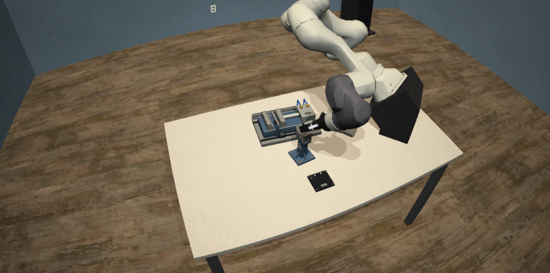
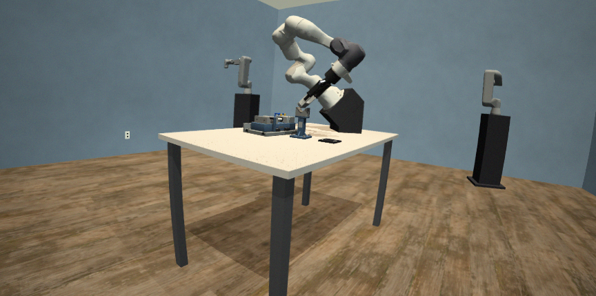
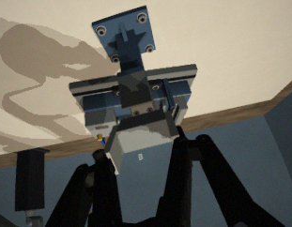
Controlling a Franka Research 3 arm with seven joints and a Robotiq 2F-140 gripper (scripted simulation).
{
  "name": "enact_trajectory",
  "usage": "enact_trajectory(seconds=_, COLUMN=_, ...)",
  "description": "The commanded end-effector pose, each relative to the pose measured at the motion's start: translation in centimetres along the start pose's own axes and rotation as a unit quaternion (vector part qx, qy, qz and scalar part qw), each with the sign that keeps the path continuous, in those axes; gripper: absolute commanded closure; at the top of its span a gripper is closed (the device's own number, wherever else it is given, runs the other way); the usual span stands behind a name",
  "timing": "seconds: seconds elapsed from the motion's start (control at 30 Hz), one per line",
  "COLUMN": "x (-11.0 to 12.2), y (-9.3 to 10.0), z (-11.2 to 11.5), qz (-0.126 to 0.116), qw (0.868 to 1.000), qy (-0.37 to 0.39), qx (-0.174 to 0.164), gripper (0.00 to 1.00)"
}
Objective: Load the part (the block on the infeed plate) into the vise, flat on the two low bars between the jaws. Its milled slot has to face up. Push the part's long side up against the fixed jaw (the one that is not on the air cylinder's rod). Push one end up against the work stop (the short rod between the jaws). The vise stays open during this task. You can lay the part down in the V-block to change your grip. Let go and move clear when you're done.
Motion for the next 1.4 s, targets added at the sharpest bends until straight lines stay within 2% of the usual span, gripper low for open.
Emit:
enact_trajectory(seconds=0.0, x=0.1, y=-0.3, z=-0.3, qz=0.002, qw=1.000, qy=-0.004, qx=0.001, gripper=1.00)
enact_trajectory(seconds=1.37, x=0.2, y=-1.4, z=-1.5, qz=0.002, qw=1.000, qy=-0.004, qx=0.001, gripper=1.00)
Point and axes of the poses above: the point where the finger pads meet when closed, its own y axis back along the fingers, its own x axis across the jaws, z = x × y, the point moved 3 cm from there along y, back along the fingers, and after that the axes turned 3 degrees about y, right-handed, at the moved point
